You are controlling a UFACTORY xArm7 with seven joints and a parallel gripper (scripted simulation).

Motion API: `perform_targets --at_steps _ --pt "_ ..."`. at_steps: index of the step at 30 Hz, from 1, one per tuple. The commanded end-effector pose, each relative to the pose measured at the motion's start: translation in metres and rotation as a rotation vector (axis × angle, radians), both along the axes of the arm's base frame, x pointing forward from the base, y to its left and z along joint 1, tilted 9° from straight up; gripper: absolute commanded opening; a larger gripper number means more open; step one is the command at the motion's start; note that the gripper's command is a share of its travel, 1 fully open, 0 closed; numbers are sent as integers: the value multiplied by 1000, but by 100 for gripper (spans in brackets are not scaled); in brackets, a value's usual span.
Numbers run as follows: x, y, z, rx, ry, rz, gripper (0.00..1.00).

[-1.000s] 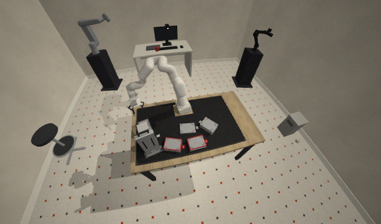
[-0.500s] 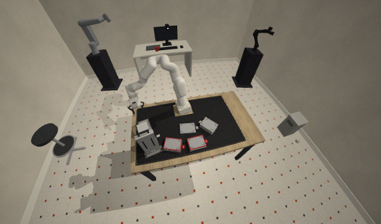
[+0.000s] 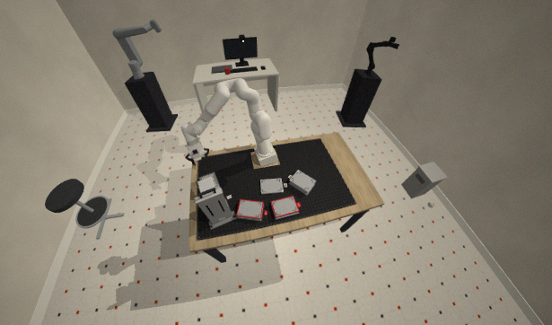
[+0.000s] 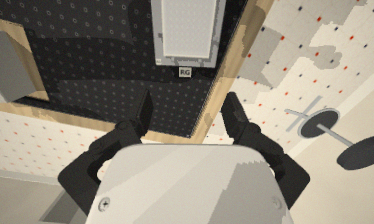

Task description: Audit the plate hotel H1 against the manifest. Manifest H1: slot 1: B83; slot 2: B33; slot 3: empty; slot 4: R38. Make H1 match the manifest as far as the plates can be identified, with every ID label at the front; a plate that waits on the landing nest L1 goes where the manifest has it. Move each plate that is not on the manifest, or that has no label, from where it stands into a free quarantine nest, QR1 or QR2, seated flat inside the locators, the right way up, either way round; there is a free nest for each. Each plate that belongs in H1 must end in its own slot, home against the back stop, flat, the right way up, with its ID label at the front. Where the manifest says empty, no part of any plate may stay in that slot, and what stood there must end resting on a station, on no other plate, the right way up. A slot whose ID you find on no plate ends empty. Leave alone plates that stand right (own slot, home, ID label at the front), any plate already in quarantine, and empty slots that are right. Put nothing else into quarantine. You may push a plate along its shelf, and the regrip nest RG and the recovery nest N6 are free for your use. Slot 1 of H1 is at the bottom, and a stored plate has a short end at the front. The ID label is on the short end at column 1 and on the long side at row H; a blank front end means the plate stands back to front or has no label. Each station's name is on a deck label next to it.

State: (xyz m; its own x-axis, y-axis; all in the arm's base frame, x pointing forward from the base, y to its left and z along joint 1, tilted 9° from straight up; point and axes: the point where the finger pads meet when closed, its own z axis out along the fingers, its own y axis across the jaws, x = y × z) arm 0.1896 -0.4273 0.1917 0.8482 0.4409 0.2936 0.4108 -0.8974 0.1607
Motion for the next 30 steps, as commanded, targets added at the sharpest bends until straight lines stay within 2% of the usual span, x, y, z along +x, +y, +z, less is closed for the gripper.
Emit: perform_targets --at_steps 1,6,16,30 --pt "0 -1 1 -39 89 -19 100" --pt "0 -1 1 -60 134 -27 100" --pt "0 0 1 -128 283 -54 100" --pt "0 -1 1 -130 287 -55 100"
